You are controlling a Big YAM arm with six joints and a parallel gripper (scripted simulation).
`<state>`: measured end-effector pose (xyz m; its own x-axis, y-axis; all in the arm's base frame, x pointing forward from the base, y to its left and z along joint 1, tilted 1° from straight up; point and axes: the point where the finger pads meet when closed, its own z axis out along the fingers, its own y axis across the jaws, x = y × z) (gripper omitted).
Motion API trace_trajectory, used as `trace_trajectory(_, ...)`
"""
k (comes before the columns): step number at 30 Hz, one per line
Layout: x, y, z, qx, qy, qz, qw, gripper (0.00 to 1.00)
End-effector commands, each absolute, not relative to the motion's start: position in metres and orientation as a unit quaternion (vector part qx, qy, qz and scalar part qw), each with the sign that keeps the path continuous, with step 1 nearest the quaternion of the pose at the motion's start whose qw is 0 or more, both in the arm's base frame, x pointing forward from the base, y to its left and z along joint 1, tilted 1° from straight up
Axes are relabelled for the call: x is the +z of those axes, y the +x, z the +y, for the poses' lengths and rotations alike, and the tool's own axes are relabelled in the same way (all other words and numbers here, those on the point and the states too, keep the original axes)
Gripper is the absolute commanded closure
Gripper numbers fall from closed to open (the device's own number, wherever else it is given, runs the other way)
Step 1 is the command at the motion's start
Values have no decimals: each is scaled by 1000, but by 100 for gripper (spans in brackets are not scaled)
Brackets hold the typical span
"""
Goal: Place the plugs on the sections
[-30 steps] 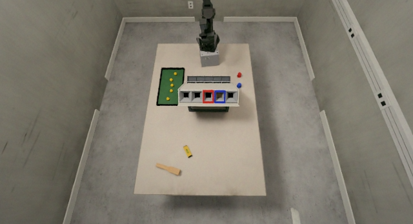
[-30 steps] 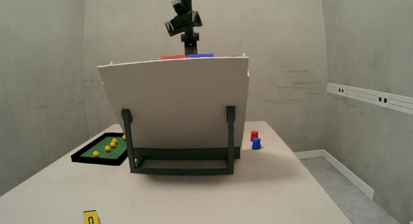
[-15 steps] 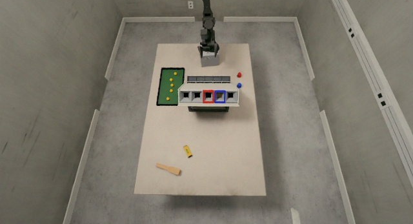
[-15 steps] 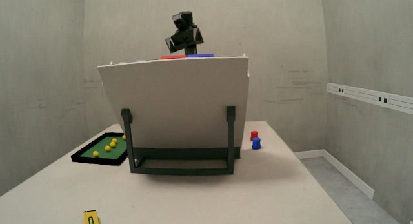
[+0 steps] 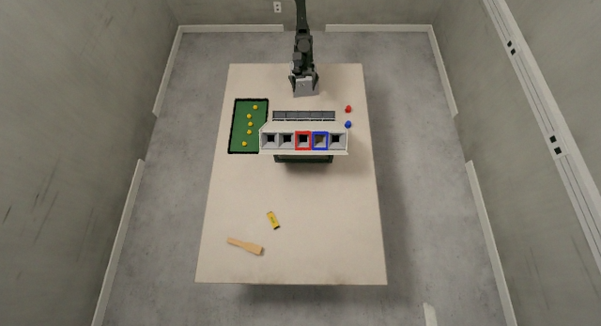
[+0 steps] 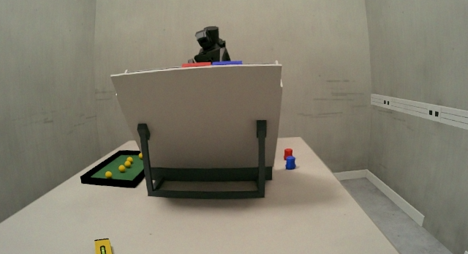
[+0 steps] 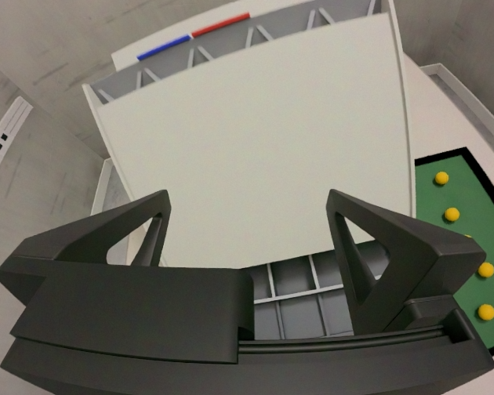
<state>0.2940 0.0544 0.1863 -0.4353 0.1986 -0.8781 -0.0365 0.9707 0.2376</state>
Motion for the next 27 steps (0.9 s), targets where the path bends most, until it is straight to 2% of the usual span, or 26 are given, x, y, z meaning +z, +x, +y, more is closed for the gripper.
trace_trajectory(1,181,298,54,113,49,833,540,0)
trace_trajectory(4,176,297,54,113,48,833,539,0)
trace_trajectory(19,185,295,55,62,-9,944,324,0)
trace_trajectory(21,185,295,55,62,-9,944,324,0)
trace_trajectory(27,174,291,55,45,-28,969,243,0)
